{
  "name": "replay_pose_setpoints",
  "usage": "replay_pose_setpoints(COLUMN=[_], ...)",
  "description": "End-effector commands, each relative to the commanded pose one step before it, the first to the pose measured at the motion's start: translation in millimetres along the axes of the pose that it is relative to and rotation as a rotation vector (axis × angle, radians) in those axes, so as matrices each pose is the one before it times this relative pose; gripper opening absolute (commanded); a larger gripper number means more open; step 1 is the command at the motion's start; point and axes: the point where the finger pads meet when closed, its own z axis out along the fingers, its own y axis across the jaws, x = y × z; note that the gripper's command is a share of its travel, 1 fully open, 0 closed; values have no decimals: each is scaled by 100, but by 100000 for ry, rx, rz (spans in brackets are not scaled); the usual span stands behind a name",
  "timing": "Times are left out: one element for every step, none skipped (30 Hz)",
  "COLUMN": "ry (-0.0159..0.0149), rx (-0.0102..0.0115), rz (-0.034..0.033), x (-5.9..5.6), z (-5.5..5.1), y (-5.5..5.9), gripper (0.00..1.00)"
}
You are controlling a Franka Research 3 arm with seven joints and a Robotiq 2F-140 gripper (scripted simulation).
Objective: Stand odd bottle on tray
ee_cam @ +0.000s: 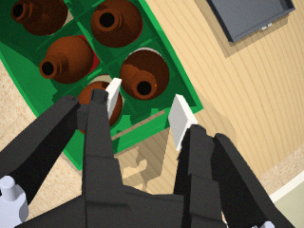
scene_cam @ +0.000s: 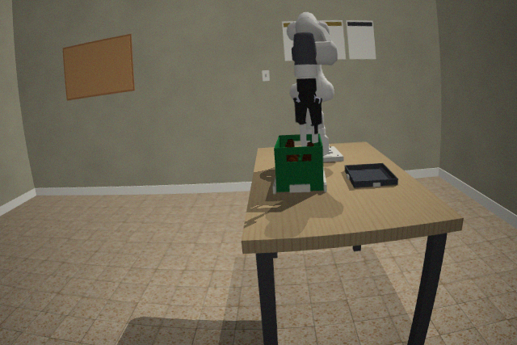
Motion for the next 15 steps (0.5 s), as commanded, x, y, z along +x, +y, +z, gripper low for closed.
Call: replay_pose_setpoints(ry=[1657, 0, 0, 0, 0, 0, 0, 0, 0, 0, 0, 0, 0, 0, 0], rx=[808, 0, 0, 0, 0, 0, 0, 0, 0, 0, 0, 0, 0, 0, 0], rz=[-869, 0, 0, 0, 0, 0, 0, 0, 0, 0, 0, 0, 0, 0, 0], x=[457, 0, 0, 0, 0, 0, 0, 1, -1, 1, 0, 0, 0, 0, 0], z=[-1231, 0, 0, -343, -331, -316, -294, -273, -247, -226, -199, -176, -152, -126, -104], y=[-317, 0, 0, 0, 0, 0, 0, 0, 0, 0, 0, 0, 0, 0, 0], gripper=[44, 44, 44, 44, 44, 44, 44, 44, 44, 44, 44, 44, 44, 44, 44])
